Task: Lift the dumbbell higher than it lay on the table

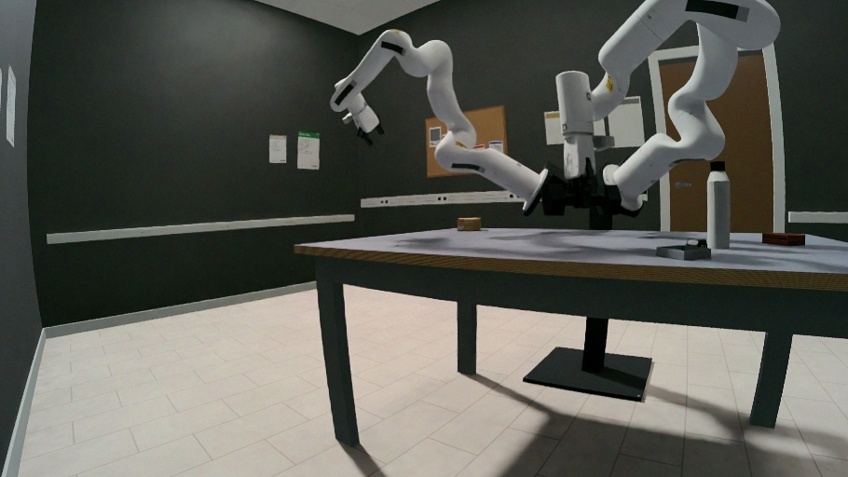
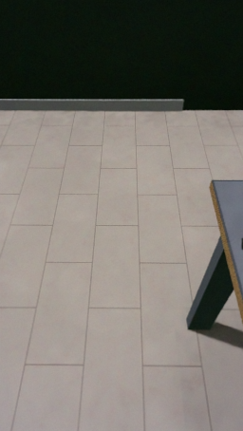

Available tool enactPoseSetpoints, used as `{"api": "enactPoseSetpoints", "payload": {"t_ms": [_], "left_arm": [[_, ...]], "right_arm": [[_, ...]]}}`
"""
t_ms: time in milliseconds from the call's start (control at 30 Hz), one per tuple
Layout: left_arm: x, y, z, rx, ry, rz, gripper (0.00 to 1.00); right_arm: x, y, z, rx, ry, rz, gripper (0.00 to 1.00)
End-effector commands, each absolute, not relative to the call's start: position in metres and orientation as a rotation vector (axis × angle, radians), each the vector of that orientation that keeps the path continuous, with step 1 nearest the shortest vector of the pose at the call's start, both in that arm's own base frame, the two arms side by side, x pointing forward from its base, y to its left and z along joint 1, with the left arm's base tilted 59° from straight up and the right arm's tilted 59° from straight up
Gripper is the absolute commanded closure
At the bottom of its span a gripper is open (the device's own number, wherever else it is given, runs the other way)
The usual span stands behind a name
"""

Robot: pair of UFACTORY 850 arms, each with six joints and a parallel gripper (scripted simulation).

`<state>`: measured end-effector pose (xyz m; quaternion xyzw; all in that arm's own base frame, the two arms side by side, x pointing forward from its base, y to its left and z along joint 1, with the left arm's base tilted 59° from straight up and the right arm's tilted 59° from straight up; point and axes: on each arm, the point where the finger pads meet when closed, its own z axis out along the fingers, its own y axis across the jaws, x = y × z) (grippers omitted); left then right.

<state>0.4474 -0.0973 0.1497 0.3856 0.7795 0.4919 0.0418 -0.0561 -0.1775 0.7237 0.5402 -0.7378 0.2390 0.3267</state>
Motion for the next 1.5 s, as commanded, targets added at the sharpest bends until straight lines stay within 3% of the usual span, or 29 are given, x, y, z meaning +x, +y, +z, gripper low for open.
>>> {"api": "enactPoseSetpoints", "payload": {"t_ms": [0,1467], "left_arm": [[0.443,-0.106,0.155,1.180,2.386,1.504,1.00],[0.423,-0.133,0.174,1.183,2.389,1.499,1.00]], "right_arm": [[-0.056,-0.177,0.724,1.415,-1.932,0.627,0.00],[-0.056,-0.177,0.724,1.415,-1.932,0.627,0.00]]}}
